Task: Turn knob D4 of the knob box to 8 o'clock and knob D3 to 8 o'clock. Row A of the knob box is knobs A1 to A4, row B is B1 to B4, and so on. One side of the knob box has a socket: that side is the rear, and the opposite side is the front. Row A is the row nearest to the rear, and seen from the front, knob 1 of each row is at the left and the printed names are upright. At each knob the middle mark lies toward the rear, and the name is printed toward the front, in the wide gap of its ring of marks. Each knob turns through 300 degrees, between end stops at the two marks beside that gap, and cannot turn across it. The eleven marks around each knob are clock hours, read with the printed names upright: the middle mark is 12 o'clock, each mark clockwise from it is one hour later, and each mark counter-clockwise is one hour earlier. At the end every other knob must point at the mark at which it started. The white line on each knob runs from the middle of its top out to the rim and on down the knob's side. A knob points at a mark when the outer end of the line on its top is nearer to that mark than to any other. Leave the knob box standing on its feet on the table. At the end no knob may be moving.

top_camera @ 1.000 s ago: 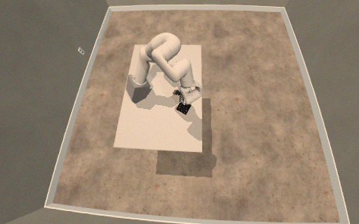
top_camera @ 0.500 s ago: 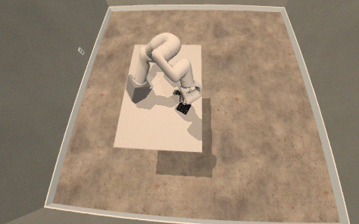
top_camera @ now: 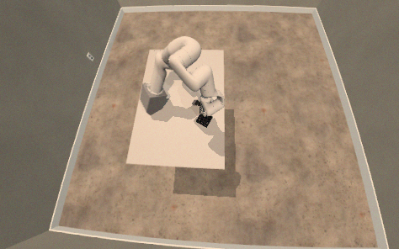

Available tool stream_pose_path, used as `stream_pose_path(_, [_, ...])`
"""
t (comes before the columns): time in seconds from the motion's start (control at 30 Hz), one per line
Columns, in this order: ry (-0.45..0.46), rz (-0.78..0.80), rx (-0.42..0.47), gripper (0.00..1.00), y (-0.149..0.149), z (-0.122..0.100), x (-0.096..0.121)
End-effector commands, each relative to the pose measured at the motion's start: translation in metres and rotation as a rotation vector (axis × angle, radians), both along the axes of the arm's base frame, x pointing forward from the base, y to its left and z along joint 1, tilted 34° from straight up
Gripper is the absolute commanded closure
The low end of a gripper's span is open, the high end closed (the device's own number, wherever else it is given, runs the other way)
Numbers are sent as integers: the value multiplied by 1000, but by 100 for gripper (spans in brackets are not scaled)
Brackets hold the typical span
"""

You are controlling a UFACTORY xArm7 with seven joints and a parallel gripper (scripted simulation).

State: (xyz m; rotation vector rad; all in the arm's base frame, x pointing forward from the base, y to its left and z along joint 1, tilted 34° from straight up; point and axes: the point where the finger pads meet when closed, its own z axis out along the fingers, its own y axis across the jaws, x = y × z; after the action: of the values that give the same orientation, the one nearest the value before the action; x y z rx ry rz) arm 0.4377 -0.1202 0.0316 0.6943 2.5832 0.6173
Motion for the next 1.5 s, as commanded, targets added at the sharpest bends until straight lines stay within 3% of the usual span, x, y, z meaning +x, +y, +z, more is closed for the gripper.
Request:
stream_pose_path(0.0, [-1,-2,-2,92,-1,1,0])
stream_pose_path(1.47, [-8,18,-13,92,-1,1,0])
